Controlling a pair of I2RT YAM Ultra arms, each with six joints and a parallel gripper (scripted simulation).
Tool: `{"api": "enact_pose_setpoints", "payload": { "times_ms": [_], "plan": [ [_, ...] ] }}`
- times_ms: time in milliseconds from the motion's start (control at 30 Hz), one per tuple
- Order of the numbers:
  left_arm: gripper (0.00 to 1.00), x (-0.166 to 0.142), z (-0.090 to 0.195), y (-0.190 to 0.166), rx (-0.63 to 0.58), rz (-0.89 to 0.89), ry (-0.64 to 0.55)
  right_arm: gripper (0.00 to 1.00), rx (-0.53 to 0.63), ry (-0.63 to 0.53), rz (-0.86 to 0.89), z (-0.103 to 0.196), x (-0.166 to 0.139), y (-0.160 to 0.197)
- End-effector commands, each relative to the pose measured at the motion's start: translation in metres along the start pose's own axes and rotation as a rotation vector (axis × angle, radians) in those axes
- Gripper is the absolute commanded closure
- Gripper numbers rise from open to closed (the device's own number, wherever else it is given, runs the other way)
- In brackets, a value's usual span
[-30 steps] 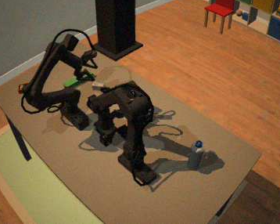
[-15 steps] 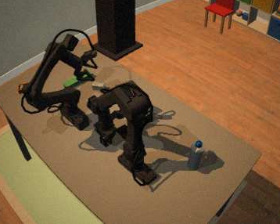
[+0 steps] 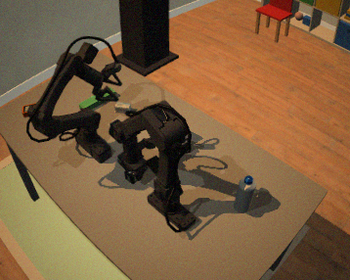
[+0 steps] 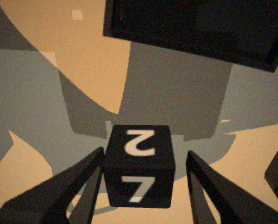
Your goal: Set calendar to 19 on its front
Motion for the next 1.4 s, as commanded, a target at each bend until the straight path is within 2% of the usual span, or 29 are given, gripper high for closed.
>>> {"api": "enact_pose_setpoints", "payload": {
  "times_ms": [0,333,433,633,967,1067,1133,1200,1267,1367],
  "plan": [
    [0.00,0.000,0.001,-0.007,-0.025,-0.001,-0.012,0.31,0.024,-0.022,0.002,0.017,0.005,0.006],
    [0.00,0.000,0.001,-0.007,-0.025,-0.001,-0.012,0.31,0.024,-0.022,0.000,0.034,0.005,0.005],
    [0.00,0.000,0.001,-0.007,-0.025,-0.001,-0.012,0.00,0.024,-0.022,0.001,0.042,0.007,0.004],
    [0.00,0.000,0.001,-0.007,-0.025,-0.001,-0.012,0.00,0.024,-0.022,0.000,0.077,0.005,0.003],
    [0.00,0.000,0.001,-0.007,-0.025,-0.001,-0.012,0.00,0.019,-0.022,0.017,0.063,0.001,0.004],
    [0.00,0.000,0.001,-0.007,-0.025,-0.001,-0.012,0.00,0.049,-0.063,0.111,0.062,0.004,0.010],
    [0.00,0.000,0.001,-0.007,-0.025,-0.001,-0.012,0.00,-0.036,-0.097,0.211,0.056,0.003,-0.006],
    [0.00,0.000,0.001,-0.007,-0.025,-0.001,-0.012,0.00,-0.060,-0.096,0.332,0.051,-0.003,-0.008],
    [0.00,0.000,0.001,-0.007,-0.025,-0.001,-0.012,0.00,-0.060,-0.096,0.332,0.051,-0.003,-0.008],
    [0.00,0.000,0.001,-0.007,-0.025,-0.001,-0.012,0.00,-0.048,-0.115,0.498,0.056,-0.005,0.005]
  ]
}}
Point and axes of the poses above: on each arm, the point where the finger pads meet when closed, its own z axis back along the fingers, its own y axis across the jaws, x = y × z, the point moved 2 cm from there along z, back along the fingers, and after that the axes turned 6 degrees about z, right-handed, at the moved point
